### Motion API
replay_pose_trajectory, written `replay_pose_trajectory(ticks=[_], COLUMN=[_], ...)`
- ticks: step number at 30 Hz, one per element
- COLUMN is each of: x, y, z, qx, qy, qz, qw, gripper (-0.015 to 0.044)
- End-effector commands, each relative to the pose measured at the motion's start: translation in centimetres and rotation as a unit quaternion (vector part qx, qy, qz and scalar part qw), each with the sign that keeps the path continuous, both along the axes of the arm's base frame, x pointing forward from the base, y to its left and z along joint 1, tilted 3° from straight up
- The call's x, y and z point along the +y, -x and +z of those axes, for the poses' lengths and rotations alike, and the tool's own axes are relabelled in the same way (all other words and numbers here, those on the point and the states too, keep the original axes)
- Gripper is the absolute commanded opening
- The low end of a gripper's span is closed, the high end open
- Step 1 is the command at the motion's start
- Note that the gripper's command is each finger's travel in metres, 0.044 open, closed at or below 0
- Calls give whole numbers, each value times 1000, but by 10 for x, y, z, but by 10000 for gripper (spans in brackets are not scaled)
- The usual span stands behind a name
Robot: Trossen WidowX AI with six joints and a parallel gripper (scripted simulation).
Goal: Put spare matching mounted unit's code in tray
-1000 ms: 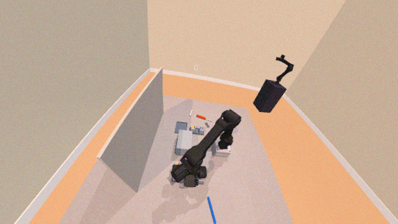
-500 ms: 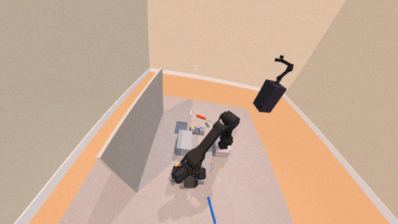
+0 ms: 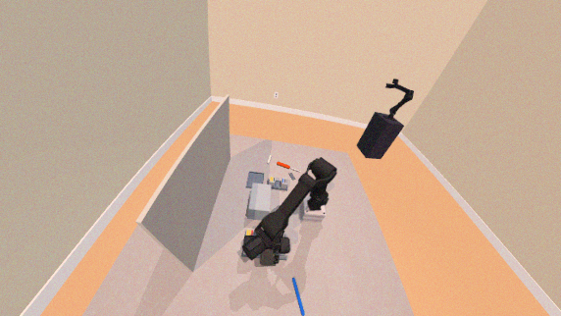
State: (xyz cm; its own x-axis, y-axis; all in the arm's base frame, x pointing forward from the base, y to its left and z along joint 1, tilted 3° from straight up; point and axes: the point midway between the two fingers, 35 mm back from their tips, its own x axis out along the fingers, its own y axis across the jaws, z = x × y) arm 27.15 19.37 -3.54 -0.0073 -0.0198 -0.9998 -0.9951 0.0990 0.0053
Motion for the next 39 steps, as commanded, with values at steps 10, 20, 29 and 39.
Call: replay_pose_trajectory(ticks=[10, 20, 29, 39], x=[-1, -1, -1, -1], y=[1, 1, 1, 1], z=[-2, -2, -1, -1], qx=[2, 2, 2, 2], qy=[2, 2, 1, 1], qz=[1, 1, 0, 0], qw=[1000, 1000, 1000, 1000], gripper=[300, 300, 162, 17])
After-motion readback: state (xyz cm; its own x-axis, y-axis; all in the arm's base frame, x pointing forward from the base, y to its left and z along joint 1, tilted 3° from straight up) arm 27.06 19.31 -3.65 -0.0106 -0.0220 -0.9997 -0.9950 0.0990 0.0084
